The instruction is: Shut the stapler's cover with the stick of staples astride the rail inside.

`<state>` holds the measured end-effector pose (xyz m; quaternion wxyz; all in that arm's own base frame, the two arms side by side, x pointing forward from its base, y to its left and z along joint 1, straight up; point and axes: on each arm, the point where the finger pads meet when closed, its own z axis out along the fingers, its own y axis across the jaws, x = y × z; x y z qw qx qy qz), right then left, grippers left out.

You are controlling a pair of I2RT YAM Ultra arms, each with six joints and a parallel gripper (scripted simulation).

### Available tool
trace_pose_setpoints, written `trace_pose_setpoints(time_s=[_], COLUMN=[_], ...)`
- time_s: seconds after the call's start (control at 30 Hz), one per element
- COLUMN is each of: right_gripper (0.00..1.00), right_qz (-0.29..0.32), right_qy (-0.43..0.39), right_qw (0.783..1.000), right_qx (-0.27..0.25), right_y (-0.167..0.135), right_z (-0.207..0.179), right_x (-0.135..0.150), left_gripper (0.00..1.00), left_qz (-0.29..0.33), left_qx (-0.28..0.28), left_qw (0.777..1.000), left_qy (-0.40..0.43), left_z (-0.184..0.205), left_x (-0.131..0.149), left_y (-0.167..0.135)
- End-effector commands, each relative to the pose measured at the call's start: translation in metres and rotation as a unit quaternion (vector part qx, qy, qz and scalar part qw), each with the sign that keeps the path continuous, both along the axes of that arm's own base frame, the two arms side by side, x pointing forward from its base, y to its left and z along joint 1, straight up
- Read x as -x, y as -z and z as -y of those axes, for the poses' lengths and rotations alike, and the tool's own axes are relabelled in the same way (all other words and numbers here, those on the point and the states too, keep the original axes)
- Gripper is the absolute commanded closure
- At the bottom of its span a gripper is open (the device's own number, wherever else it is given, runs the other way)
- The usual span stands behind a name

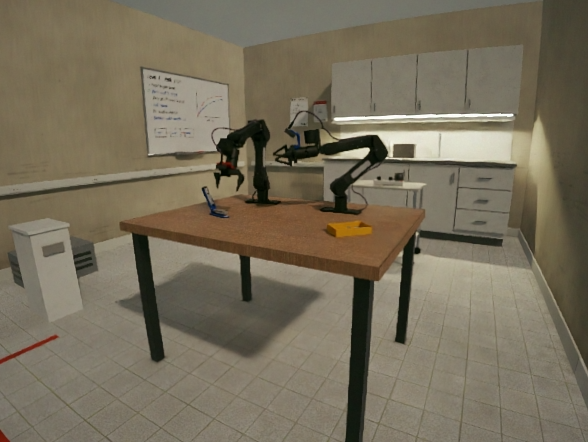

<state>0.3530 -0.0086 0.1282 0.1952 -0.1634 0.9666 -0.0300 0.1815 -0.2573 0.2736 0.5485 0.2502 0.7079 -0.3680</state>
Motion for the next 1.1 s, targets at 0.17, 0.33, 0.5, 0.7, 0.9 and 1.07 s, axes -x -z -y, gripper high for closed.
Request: trace_pose_setpoints(time_s=[0.17, 0.33, 0.5, 0.7, 0.9, 1.07], right_gripper=[0.0, 0.0, 0.0, 0.0, 0.0, 0.0], right_qz=[0.013, 0.013, -0.02, -0.014, 0.0, 0.02], right_qy=[0.007, 0.007, 0.038, 0.109, 0.145, 0.162], right_qw=[1.0, 1.0, 0.999, 0.994, 0.989, 0.987], right_qx=[-0.002, -0.002, -0.001, -0.004, -0.005, -0.002], right_y=[-0.003, -0.003, -0.012, -0.055, -0.076, -0.088], right_z=[-0.003, -0.003, 0.013, 0.062, 0.085, 0.098], right_x=[-0.003, -0.003, 0.02, 0.042, 0.048, 0.045], left_gripper=[0.0, 0.0, 0.0, 0.0, 0.0, 0.0], left_qz=[0.037, 0.04, 0.056, 0.09, 0.099, 0.096], left_qx=[0.031, 0.035, 0.076, 0.143, 0.155, 0.151], left_qw=[0.999, 0.998, 0.995, 0.98, 0.975, 0.976], left_qy=[0.015, 0.017, 0.044, 0.104, 0.123, 0.127], left_z=[0.001, 0.001, 0.008, 0.024, 0.028, 0.03], left_x=[0.012, 0.013, 0.017, 0.022, 0.021, 0.017], left_y=[-0.014, -0.019, -0.035, -0.051, -0.046, -0.035])
